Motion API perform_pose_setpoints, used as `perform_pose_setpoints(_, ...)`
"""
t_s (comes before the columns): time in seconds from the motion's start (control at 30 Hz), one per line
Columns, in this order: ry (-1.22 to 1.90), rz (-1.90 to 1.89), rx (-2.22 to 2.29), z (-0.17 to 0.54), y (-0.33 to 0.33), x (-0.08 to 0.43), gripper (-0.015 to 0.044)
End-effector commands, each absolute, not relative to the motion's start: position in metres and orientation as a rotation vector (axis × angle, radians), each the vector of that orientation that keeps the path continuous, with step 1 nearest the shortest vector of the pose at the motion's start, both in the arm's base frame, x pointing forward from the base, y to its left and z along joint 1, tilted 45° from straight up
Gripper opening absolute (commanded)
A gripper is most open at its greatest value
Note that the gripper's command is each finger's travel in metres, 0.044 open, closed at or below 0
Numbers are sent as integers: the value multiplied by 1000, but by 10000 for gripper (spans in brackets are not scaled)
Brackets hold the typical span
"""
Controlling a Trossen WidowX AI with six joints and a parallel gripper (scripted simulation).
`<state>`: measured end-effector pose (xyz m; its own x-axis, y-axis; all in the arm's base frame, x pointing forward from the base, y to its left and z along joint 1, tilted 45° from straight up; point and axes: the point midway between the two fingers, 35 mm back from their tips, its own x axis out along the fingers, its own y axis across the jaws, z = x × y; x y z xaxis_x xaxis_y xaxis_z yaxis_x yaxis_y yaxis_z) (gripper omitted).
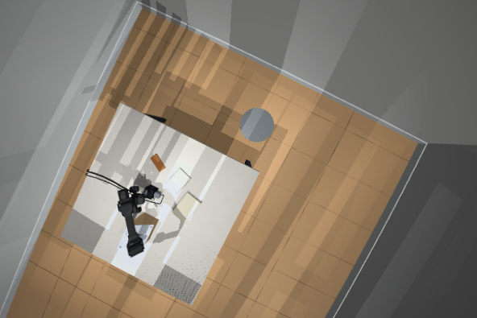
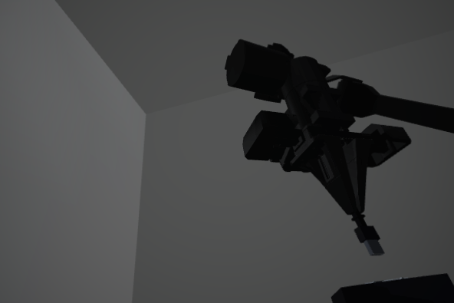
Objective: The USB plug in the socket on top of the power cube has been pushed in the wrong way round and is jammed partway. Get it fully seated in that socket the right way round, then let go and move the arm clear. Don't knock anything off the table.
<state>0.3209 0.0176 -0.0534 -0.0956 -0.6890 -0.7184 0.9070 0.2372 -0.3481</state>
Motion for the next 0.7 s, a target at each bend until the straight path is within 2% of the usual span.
perform_pose_setpoints(0.0,1022,-1323,225,-54,17,321,0)
perform_pose_setpoints(0.67,1328,-1012,-171,-54,17,321,0)
